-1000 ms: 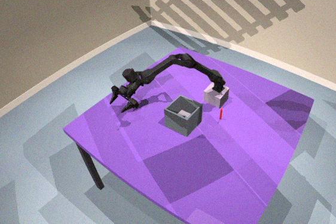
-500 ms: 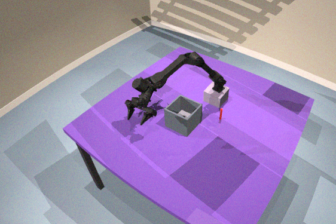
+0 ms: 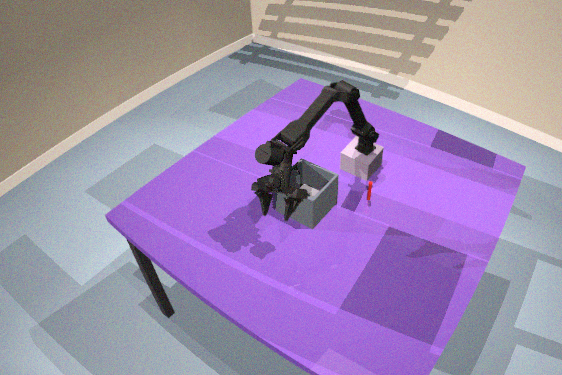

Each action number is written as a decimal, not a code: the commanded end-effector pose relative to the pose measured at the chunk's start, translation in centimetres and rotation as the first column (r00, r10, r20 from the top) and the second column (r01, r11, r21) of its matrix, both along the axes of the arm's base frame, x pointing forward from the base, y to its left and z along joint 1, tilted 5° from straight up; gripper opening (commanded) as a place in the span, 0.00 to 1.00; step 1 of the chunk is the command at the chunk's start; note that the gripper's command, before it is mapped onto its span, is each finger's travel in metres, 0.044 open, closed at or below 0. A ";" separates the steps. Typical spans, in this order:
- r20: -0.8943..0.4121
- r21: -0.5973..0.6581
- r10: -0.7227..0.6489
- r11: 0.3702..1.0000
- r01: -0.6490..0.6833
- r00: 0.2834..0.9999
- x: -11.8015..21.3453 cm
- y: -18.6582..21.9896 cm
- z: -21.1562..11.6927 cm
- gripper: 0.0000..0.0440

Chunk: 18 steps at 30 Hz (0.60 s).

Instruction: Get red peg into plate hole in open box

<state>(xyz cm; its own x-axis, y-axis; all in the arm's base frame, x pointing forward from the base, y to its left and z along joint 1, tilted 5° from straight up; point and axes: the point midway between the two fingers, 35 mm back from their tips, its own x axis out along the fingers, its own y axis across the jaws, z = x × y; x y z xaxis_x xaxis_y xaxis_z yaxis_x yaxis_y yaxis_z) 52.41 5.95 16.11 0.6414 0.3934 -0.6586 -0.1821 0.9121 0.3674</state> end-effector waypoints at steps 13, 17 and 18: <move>-0.345 0.070 -0.020 0.996 0.047 0.938 -11.3 9.3 -0.5 0.96; -0.433 0.068 -0.053 0.994 0.091 0.900 -14.7 10.5 -0.6 0.96; -0.454 0.066 -0.063 0.992 0.104 0.889 -15.5 10.7 -0.6 0.96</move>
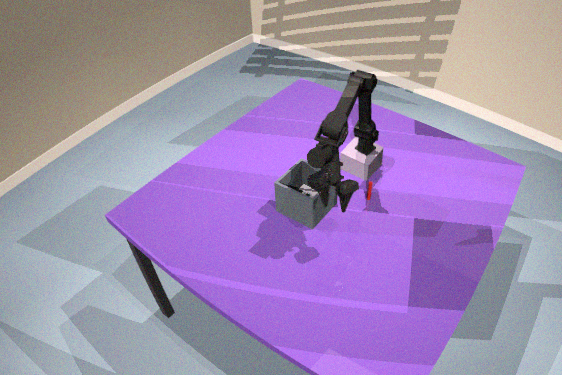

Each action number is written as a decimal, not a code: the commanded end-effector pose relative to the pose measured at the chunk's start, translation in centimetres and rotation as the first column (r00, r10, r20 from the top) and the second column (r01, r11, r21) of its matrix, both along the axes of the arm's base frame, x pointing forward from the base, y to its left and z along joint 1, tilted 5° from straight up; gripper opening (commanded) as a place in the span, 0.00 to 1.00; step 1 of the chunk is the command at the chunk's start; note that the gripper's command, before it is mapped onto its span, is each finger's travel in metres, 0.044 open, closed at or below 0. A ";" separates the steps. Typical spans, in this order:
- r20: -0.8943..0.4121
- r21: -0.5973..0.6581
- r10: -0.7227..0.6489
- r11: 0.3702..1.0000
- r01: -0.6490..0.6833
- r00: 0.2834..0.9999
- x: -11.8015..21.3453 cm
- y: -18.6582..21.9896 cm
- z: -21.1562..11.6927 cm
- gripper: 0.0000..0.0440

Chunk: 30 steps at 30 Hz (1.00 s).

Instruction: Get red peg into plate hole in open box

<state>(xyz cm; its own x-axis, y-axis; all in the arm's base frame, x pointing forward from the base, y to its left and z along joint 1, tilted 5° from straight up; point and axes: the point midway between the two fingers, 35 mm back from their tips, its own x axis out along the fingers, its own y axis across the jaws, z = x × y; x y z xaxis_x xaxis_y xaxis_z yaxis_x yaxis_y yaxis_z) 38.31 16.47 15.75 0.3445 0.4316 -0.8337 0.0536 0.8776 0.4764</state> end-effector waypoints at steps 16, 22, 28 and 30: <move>-0.407 -0.107 -0.325 0.945 0.309 0.854 -13.8 0.5 -1.9 0.97; -0.501 -0.205 -0.460 0.886 0.416 0.733 -17.9 -0.3 -3.0 0.98; -0.546 -0.319 -0.583 0.809 0.495 0.602 -21.2 -1.2 -4.1 0.99; -0.548 -0.355 -0.618 0.782 0.513 0.563 -22.1 -1.5 -4.4 1.00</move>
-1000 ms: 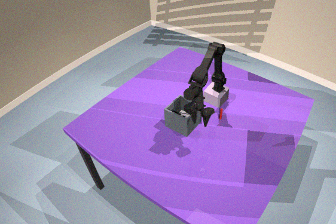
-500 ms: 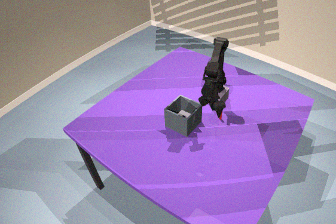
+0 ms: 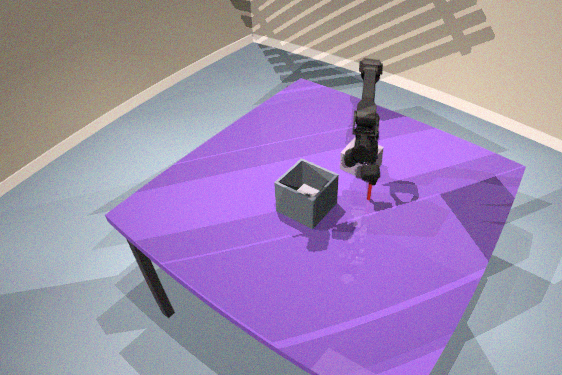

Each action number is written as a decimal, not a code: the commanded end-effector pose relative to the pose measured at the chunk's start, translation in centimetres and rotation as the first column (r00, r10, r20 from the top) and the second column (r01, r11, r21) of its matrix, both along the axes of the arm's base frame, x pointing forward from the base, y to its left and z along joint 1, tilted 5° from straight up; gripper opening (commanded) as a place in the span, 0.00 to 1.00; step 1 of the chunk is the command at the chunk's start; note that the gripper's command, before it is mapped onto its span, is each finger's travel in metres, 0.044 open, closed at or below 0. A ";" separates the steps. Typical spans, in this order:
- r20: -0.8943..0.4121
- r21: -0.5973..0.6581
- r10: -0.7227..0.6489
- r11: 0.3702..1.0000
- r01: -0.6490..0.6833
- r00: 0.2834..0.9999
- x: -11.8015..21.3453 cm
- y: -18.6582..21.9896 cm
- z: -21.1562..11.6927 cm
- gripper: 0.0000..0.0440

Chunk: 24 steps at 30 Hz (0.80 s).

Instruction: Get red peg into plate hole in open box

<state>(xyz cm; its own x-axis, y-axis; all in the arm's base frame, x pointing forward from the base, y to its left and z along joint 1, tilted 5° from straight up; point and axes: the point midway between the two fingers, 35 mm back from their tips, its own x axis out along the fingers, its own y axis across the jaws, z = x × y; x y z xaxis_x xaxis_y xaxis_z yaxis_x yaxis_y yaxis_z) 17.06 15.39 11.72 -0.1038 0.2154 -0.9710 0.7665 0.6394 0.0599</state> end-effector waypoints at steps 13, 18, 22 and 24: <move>-0.088 -0.174 -0.185 0.970 0.168 0.979 -3.3 -1.7 -3.2 1.00; -0.083 -0.208 -0.218 0.958 0.197 0.972 -3.4 -2.0 -4.9 1.00; -0.073 -0.224 -0.237 0.950 0.215 0.969 -3.3 -2.1 -6.0 0.99; -0.068 -0.230 -0.245 0.947 0.224 0.967 -3.2 -2.1 -6.6 0.98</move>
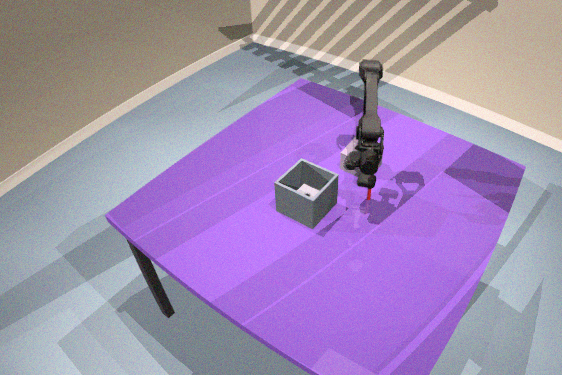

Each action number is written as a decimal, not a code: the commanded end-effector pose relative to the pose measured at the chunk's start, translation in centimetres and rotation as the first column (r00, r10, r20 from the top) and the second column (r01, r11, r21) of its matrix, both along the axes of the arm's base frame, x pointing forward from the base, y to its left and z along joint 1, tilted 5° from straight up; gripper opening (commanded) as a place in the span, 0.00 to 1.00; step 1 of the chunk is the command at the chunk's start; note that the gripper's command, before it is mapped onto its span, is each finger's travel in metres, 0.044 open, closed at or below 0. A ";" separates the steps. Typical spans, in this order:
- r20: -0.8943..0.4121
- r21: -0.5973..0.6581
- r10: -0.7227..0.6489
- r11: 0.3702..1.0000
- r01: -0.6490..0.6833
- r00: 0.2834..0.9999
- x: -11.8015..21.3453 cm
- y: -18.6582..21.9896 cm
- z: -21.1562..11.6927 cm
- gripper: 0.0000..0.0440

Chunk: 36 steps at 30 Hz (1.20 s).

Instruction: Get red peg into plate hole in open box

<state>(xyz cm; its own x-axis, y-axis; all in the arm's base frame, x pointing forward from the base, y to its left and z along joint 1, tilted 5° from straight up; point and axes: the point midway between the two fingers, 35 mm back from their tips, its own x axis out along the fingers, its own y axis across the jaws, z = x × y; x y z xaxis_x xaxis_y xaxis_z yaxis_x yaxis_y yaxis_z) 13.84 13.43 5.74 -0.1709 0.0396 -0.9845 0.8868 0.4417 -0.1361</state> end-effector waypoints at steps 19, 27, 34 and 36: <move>0.043 -0.028 -0.064 0.997 0.065 0.997 0.7 0.4 -5.4 0.55; 0.056 0.000 -0.035 0.999 0.035 0.998 1.4 1.4 -6.4 0.09; 0.084 0.048 -0.072 0.996 0.069 0.994 2.1 2.2 -5.5 0.07; 0.093 0.063 -0.083 0.995 0.078 0.992 2.4 2.4 -5.2 0.06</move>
<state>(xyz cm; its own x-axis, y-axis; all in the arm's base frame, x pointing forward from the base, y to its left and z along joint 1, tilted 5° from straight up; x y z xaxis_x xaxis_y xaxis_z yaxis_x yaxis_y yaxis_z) 15.93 15.52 0.19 -0.0822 0.0894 -0.9926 0.9221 0.3846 -0.0417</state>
